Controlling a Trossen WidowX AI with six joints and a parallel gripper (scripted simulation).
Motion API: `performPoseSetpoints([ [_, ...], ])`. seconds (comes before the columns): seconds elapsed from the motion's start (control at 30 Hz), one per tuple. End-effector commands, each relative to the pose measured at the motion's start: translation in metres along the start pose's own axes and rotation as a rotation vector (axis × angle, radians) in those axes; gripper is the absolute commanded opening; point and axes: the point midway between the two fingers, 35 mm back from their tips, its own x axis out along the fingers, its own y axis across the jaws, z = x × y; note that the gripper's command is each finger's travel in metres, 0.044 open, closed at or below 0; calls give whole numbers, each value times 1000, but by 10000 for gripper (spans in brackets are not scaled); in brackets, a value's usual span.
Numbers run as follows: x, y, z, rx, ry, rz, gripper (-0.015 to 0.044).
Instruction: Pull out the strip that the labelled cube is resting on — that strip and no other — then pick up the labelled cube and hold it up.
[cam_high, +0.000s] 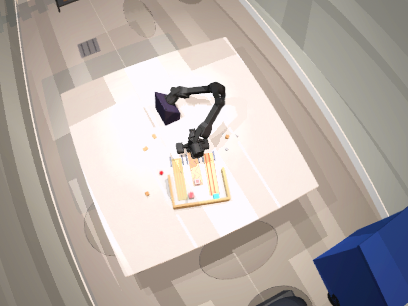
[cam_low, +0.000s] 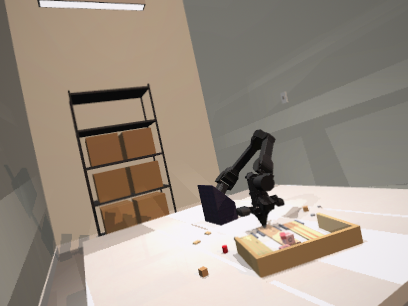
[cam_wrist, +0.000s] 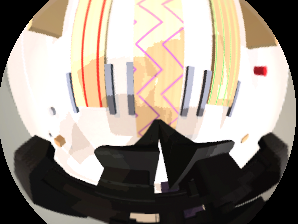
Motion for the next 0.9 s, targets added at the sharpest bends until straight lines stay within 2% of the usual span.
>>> performPoseSetpoints([
  [0.0, 5, 0, -12, 10, 18, 2, 0],
  [0.87, 4, 1, -52, 12, 20, 2, 0],
])
